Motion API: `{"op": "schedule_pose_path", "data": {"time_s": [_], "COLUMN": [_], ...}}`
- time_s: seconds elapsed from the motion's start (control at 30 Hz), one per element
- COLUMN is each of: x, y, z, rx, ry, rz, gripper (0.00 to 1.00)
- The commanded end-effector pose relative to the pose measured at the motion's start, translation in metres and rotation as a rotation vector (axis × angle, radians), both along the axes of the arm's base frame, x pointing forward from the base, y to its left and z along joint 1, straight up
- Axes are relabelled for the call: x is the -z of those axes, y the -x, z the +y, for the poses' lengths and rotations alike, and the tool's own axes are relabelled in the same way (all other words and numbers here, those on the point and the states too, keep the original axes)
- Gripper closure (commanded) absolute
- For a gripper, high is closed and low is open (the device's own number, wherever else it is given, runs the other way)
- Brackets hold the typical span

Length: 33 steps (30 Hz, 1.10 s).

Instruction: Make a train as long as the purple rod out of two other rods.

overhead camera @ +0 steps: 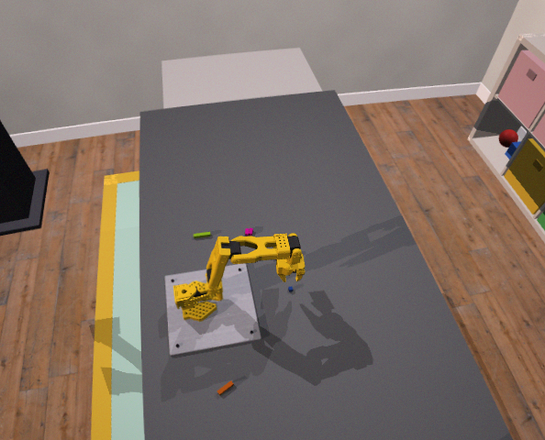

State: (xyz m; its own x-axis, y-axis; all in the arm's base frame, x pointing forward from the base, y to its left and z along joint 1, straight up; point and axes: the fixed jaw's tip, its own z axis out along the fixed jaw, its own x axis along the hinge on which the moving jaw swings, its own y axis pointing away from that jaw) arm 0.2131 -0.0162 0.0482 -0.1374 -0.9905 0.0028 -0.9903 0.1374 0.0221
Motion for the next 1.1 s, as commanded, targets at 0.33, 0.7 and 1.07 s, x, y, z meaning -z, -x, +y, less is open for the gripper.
{"op": "schedule_pose_path", "data": {"time_s": [0.33, 0.7, 1.07], "x": [-0.002, -0.002, -0.001], "y": [-0.007, -0.013, -0.020], "z": [0.010, 0.020, 0.031], "rx": [0.240, 0.497, 0.799], "ry": [0.004, 0.009, 0.013], "rz": [-0.008, -0.010, -0.013], "gripper": [0.82, 0.82, 0.82]}}
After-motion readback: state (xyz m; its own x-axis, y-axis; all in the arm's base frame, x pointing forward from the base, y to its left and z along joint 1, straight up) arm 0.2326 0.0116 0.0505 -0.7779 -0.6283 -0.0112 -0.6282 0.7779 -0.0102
